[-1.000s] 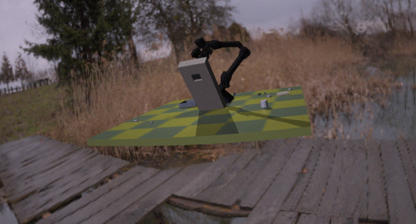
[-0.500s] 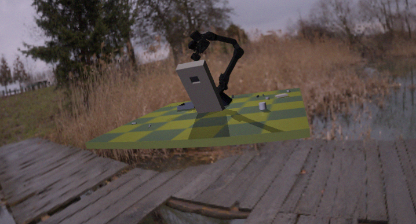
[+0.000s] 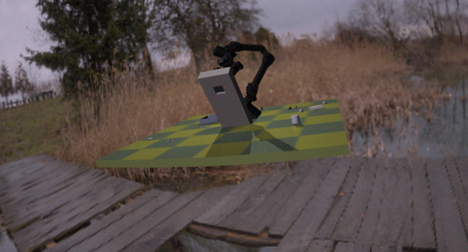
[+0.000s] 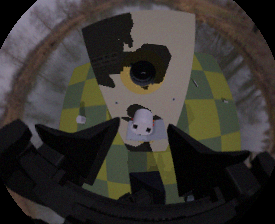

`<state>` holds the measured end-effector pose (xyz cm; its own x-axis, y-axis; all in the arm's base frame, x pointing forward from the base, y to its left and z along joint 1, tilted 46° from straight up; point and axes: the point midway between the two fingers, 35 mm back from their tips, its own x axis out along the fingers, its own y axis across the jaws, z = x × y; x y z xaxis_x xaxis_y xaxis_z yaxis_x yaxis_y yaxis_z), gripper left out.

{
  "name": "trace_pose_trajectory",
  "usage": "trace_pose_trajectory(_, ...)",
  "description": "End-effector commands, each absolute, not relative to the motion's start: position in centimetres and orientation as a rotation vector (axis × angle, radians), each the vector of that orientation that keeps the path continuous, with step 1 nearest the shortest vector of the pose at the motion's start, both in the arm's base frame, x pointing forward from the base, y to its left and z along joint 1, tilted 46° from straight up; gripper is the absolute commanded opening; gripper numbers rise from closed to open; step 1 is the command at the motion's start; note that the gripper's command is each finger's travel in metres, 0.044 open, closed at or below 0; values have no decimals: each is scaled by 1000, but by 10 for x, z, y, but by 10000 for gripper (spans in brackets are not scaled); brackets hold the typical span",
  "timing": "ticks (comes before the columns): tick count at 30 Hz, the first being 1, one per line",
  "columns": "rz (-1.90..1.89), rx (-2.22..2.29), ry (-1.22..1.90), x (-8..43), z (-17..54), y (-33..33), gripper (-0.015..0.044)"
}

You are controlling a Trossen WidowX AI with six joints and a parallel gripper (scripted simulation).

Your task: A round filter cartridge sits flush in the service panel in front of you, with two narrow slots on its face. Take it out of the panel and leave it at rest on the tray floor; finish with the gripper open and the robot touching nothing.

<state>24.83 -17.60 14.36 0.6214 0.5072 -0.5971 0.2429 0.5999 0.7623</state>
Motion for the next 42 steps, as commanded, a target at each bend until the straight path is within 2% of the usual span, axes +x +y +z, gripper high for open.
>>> trace_pose_trajectory(1, 331, 767, 995, 235, 127, -149, 305)
trace_pose_trajectory(38, 332, 767, 993, 262, 96, -120, 305)
trace_pose_trajectory(42, 331, 761, 994, 261, 98, -124, 278)
